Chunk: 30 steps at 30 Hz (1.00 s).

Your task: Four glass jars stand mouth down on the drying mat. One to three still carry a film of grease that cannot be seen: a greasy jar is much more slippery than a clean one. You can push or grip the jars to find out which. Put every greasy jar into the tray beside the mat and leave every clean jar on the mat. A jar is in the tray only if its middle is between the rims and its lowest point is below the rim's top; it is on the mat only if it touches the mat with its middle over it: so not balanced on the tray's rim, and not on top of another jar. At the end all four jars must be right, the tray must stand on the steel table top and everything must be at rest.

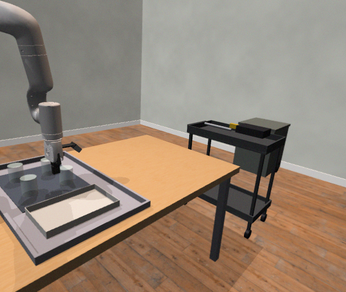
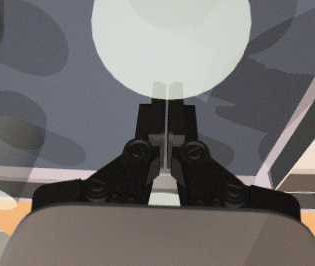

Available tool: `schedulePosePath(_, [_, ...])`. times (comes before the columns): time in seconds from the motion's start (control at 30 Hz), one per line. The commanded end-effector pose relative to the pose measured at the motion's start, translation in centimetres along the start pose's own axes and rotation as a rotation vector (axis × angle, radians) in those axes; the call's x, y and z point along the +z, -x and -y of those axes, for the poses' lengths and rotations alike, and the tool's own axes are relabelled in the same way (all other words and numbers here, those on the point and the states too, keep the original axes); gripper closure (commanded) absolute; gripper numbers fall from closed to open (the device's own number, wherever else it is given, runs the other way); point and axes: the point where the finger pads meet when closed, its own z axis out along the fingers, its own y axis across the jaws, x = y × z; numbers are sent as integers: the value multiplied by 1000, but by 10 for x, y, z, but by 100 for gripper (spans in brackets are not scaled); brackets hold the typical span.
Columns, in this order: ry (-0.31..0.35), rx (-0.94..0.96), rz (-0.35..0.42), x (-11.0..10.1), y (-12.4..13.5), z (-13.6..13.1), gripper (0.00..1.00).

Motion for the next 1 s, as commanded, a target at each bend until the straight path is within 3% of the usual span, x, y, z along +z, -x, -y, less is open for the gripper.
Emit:
schedulePosePath(0.0, [0,0,-2,-1,-1,0,100])
schedulePosePath(0.97, [0,0,-2,-4,-5,0,100])
